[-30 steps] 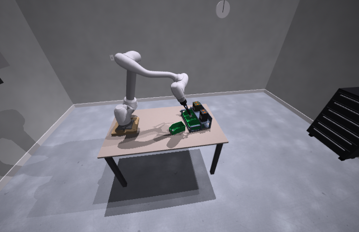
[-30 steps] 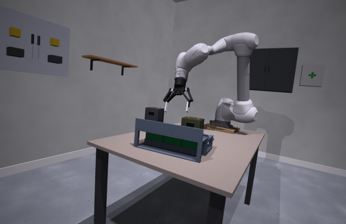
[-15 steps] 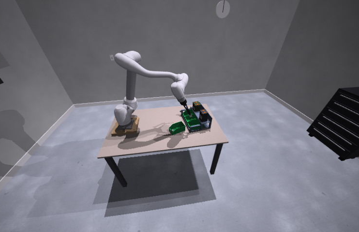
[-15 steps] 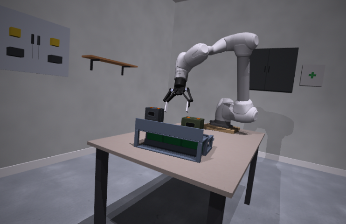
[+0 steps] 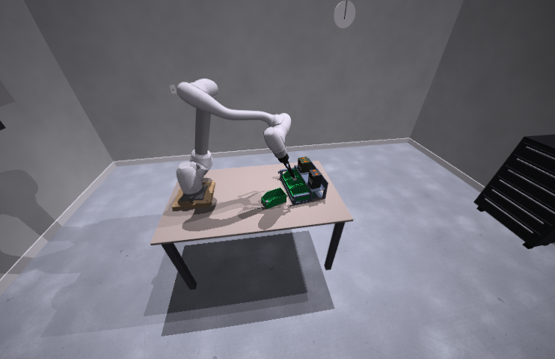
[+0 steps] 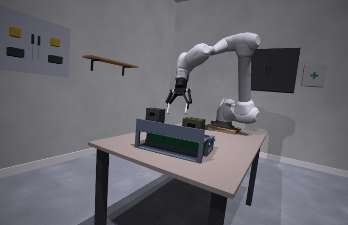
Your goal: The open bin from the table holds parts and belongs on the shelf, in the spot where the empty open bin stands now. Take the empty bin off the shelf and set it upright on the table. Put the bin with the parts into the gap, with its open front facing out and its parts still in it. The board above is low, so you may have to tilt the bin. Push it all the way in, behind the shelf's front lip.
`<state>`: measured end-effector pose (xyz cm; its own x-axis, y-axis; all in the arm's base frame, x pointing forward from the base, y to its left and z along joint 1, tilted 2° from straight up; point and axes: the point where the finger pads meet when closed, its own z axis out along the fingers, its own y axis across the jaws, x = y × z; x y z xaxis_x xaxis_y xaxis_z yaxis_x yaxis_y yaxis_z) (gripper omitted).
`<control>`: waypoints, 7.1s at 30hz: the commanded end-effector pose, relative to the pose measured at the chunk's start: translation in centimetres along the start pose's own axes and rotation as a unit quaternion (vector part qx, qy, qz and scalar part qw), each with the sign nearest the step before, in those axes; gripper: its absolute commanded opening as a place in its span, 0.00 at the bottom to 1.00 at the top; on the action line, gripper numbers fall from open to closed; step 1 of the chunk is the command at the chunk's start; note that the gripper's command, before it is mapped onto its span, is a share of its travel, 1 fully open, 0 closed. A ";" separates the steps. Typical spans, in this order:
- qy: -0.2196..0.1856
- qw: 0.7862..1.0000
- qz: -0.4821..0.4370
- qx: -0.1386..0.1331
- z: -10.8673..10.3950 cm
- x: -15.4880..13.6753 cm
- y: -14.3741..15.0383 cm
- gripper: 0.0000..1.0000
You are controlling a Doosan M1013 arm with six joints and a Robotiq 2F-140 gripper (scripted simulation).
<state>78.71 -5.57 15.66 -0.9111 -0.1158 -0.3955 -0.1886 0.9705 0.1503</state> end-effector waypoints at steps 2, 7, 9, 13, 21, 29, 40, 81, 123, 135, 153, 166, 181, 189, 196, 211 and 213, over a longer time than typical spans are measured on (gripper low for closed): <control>0.000 1.000 0.000 0.000 0.0 0.0 0.0 0.10; 0.000 1.000 0.000 0.000 0.0 0.0 0.0 0.10; 0.000 1.000 0.000 0.000 0.0 0.0 0.0 0.10; 0.000 1.000 0.000 0.000 0.0 0.0 0.0 0.10; 0.000 1.000 0.000 0.000 0.0 0.0 0.0 0.10; 0.000 1.000 0.000 0.000 0.0 0.0 0.0 0.10; 0.010 1.000 0.000 0.003 0.0 0.0 0.0 0.10; 0.211 0.976 -0.010 0.060 -0.4 1.2 0.0 0.10; 0.216 0.970 -0.105 0.039 -5.1 15.7 0.0 0.10; 0.216 0.970 -0.105 0.039 -5.1 15.7 0.0 0.24; 0.216 0.970 -0.105 0.039 -5.1 15.7 0.0 0.24; 0.216 0.970 -0.105 0.039 -5.0 15.7 0.0 0.24; 0.216 0.970 -0.105 0.039 -3.9 16.2 -0.2 0.24; 0.216 0.970 -0.105 0.039 -2.6 16.8 -0.3 0.24; 0.216 0.970 -0.105 0.039 -1.6 17.2 -0.5 0.24; 0.216 0.970 -0.105 0.039 0.5 18.2 -0.8 0.24; 0.216 0.970 -0.105 0.039 0.7 18.3 -0.8 0.24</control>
<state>62.47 -8.31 8.04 -0.9270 -0.3749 0.0096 -0.3744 0.9267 0.0321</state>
